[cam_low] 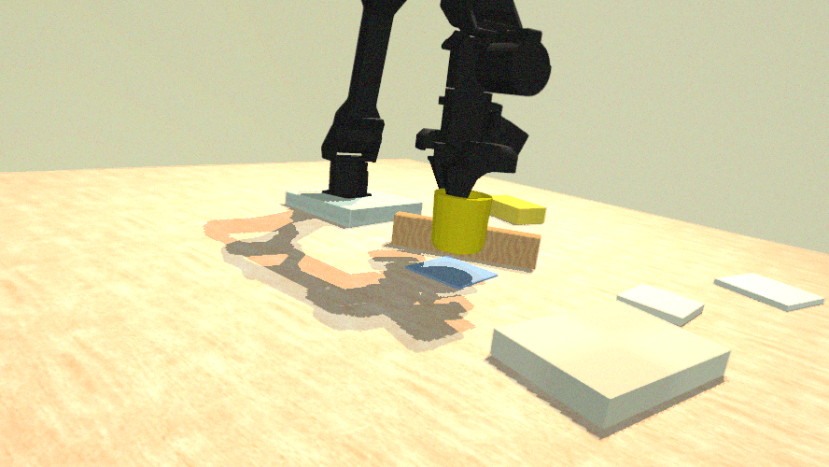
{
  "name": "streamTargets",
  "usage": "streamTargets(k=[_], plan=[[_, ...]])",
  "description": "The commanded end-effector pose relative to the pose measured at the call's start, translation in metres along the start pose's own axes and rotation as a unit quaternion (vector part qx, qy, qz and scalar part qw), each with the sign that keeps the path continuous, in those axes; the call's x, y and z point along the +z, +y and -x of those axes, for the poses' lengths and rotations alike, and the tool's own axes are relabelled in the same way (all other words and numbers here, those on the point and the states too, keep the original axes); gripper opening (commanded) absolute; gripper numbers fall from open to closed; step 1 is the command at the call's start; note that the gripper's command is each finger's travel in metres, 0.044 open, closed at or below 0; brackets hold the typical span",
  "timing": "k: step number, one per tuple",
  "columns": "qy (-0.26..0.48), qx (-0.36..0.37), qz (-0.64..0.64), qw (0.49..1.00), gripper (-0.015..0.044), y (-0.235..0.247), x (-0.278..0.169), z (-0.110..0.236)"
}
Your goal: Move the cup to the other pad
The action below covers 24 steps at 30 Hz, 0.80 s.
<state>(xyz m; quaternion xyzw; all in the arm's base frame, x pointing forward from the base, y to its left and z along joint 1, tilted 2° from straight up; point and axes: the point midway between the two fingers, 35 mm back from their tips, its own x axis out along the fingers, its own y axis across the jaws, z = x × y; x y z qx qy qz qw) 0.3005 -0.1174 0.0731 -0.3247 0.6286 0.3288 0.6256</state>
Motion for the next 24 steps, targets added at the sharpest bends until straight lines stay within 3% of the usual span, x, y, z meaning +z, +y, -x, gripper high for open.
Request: streamTargets(k=[1,11,24], plan=[[-0.001,-0.001,0.002,1.0,0.0,-0.001,0.0,0.014],[-0.002,0.0,0.002,1.0,0.0,-0.001,-0.001,0.041],[0.0,-0.001,0.0,1.0,0.0,-0.001,-0.001,0.037]])
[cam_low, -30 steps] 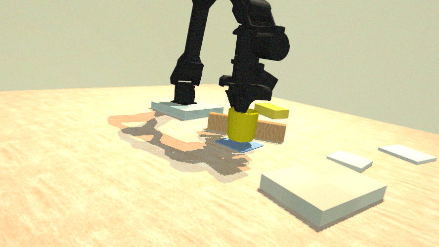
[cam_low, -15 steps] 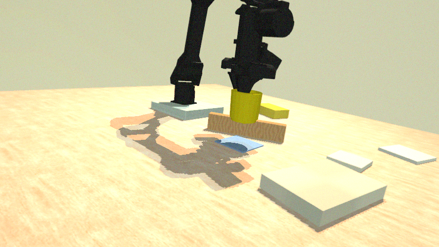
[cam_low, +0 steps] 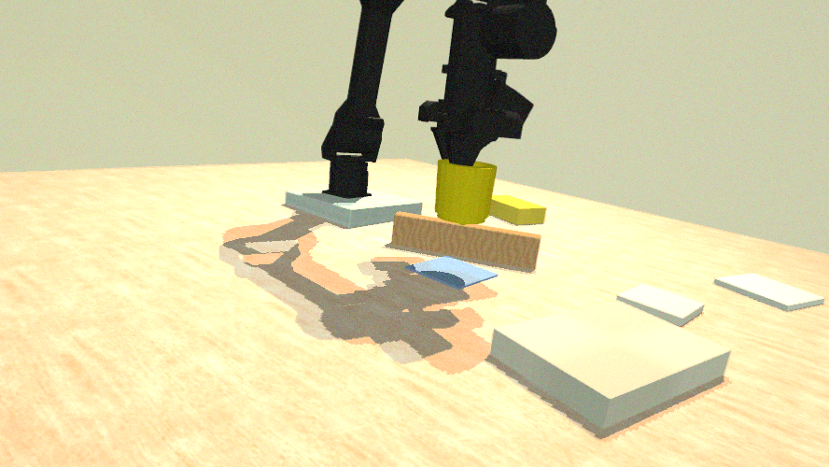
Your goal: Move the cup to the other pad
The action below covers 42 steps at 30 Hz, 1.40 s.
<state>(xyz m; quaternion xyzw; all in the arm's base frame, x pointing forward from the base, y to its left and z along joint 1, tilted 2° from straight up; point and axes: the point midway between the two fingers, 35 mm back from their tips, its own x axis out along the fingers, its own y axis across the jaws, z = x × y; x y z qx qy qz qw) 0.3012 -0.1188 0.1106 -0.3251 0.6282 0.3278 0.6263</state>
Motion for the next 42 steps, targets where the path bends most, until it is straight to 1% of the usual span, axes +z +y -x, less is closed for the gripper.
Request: streamTargets(k=[1,10,42], plan=[[0.0,0.0,0.0,1.0,0.0,0.0,0.0,0.0],[0.0,0.0,0.001,1.0,0.0,0.005,0.003,0.0],[-0.004,0.005,0.003,1.0,0.0,0.075,0.047,0.004]])
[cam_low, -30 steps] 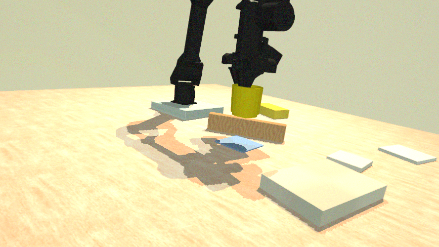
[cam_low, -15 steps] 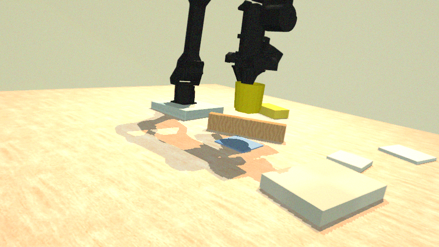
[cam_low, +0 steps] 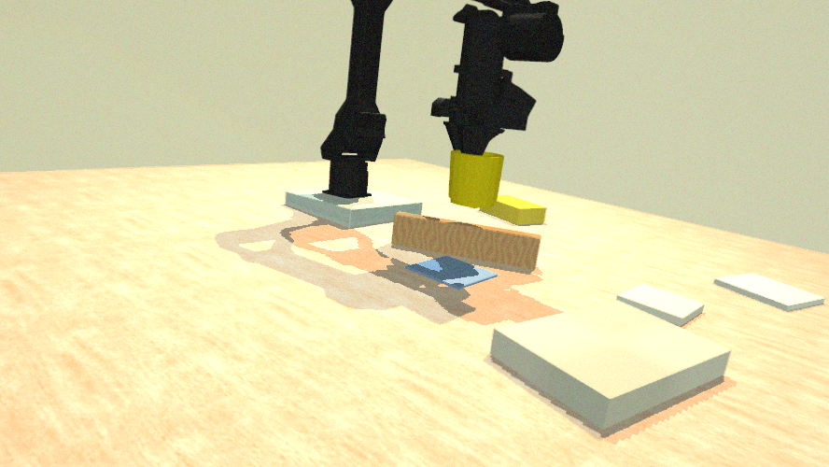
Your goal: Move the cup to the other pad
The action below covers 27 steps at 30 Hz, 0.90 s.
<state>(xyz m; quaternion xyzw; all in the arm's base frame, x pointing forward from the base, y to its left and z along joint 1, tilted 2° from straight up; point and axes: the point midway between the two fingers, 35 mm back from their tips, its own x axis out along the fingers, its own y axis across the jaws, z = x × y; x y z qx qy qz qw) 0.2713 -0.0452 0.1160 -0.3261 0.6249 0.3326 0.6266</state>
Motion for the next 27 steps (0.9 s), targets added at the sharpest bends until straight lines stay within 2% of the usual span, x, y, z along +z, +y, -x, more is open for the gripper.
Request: streamTargets(k=[1,27], plan=[[-0.001,0.004,-0.002,1.0,0.0,0.01,0.005,-0.001],[-0.002,0.006,-0.002,1.0,0.0,0.056,0.034,0.0]])
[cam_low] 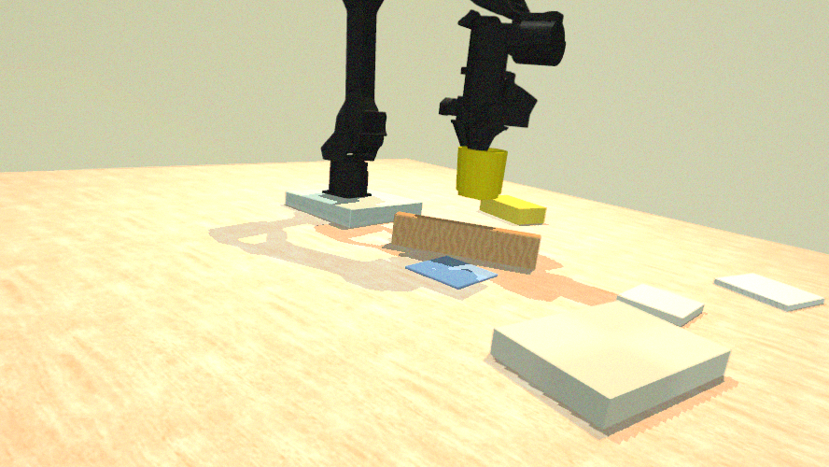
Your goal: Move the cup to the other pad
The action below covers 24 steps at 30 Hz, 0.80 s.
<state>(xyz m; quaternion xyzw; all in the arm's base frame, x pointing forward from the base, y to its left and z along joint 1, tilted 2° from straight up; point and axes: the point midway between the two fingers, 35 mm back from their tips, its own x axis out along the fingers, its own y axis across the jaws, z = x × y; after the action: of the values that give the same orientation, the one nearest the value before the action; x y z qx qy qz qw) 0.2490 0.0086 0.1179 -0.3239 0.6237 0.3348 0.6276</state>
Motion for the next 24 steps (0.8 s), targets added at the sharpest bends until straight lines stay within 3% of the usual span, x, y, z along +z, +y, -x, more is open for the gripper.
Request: streamTargets(k=[1,24], plan=[[0.0,0.004,-0.002,1.0,0.0,0.009,0.004,-0.001],[0.0,0.005,-0.002,1.0,0.0,0.028,0.013,-0.013]])
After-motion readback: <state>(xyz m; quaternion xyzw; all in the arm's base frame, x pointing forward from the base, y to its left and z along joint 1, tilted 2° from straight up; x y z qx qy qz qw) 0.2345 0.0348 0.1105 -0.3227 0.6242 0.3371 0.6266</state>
